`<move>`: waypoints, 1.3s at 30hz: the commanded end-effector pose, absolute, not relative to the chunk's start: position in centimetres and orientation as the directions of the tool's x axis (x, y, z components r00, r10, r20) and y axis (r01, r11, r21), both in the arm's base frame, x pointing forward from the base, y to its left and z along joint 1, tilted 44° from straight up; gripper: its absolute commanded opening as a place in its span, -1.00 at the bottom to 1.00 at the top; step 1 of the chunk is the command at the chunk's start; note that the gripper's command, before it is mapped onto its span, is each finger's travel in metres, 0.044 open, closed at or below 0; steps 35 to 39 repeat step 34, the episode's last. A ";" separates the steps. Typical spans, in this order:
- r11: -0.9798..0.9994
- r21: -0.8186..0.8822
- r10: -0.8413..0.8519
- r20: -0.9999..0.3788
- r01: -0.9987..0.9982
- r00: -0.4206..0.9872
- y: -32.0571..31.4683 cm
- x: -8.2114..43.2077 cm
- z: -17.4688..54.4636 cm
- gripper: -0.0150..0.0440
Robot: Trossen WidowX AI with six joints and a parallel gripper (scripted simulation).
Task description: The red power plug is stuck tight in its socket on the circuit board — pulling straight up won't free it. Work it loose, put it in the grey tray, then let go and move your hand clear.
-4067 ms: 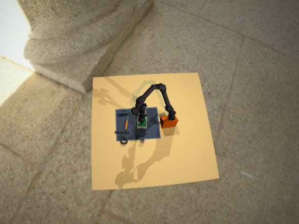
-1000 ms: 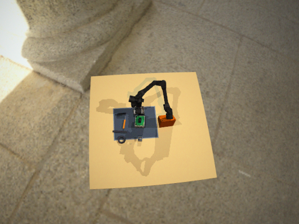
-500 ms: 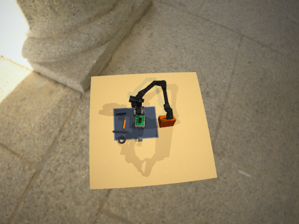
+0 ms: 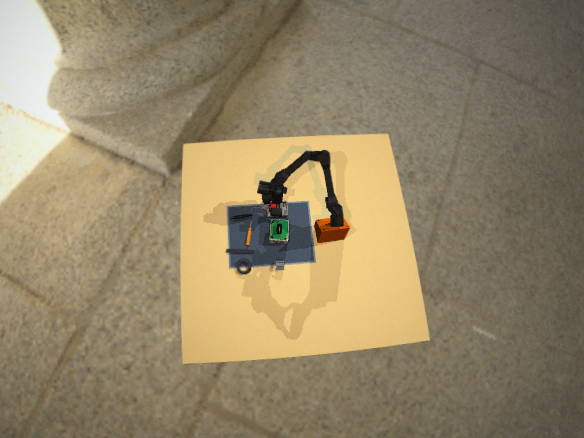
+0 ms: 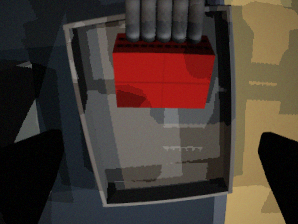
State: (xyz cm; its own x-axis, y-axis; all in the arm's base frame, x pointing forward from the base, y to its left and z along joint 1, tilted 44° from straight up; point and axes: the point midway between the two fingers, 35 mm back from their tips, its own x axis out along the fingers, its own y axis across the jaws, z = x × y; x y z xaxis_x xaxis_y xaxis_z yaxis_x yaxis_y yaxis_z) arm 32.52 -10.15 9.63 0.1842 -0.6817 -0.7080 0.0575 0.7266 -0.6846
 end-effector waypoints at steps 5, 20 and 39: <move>0.728 -0.683 -0.680 -0.710 0.059 0.184 -10.1 32.5 9.6 1.00; 0.733 -0.678 -0.676 -0.716 0.059 0.173 -6.6 31.8 13.0 1.00; 0.732 -0.679 -0.678 -0.716 0.058 0.167 -3.9 30.9 14.7 1.00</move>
